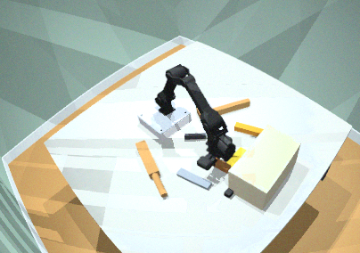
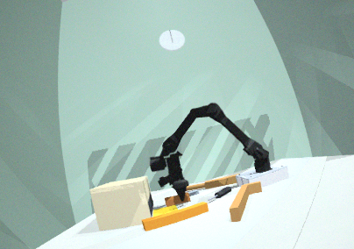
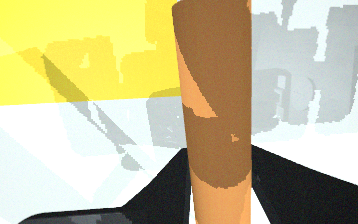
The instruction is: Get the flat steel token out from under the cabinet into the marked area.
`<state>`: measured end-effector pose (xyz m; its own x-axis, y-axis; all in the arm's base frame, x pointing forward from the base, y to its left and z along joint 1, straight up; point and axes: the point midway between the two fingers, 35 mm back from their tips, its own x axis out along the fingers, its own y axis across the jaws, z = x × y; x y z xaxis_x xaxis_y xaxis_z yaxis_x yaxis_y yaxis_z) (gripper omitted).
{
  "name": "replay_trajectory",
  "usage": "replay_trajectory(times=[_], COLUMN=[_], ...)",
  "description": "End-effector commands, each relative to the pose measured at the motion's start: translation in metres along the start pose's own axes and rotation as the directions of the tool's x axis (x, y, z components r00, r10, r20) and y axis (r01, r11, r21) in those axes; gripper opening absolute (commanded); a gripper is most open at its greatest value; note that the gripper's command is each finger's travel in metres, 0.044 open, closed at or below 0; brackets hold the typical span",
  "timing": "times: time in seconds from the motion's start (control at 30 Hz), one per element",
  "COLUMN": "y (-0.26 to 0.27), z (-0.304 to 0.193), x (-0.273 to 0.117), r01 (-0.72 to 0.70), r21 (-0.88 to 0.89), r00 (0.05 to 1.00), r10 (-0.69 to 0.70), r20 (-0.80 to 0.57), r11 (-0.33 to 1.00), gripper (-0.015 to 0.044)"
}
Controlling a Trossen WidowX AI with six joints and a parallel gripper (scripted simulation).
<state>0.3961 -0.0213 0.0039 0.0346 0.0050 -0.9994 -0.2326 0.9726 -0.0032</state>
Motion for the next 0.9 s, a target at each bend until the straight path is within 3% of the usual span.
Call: replay_trajectory(times=[0.0,0.87], y=[-0.001,-0.001], z=[0.004,0.027], x=[0.0,-0.001], r01=[0.003,0.003], r21=[0.003,0.003], r00=[1.0,1.0], r10=[-0.003,-0.003], r20=[0.002,0.004], r11=[1.0,1.0], gripper=[0.0,0.0])
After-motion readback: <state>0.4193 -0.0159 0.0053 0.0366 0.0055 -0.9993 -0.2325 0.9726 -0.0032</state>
